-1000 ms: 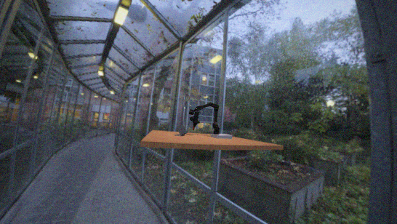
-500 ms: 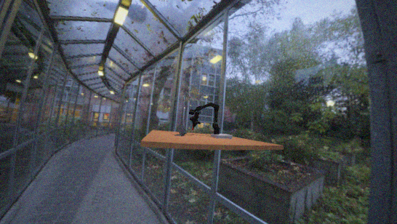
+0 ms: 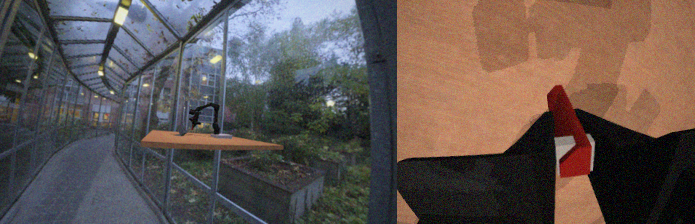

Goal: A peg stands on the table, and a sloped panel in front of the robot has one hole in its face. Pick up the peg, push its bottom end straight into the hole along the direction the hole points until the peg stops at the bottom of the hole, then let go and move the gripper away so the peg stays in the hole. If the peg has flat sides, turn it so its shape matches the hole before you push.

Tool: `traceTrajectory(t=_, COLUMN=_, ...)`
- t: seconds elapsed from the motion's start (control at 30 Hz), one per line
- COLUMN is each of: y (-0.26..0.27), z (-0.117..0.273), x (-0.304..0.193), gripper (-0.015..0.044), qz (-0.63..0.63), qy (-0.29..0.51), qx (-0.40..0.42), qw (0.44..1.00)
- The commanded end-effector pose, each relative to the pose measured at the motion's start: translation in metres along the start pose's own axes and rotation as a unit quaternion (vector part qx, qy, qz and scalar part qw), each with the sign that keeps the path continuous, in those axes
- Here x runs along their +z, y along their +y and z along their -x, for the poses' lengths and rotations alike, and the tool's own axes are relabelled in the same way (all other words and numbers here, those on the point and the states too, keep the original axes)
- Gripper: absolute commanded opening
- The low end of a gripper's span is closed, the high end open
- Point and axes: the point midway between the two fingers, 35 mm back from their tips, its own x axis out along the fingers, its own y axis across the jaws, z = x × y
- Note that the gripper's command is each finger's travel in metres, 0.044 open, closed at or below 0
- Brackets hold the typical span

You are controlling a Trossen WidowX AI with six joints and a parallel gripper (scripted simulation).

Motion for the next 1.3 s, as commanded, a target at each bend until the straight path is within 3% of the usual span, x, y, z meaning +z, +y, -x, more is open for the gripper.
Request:
traceTrajectory(t=0.0, y=0.002, z=0.0, x=0.002, gripper=0.0, qz=0.028, qy=-0.001, qx=-0.01, qw=1.0)
traceTrajectory(t=1.27, y=0.02, z=0.006, x=0.032, gripper=0.0, qz=0.27, qy=-0.015, qx=-0.089, qw=0.959)
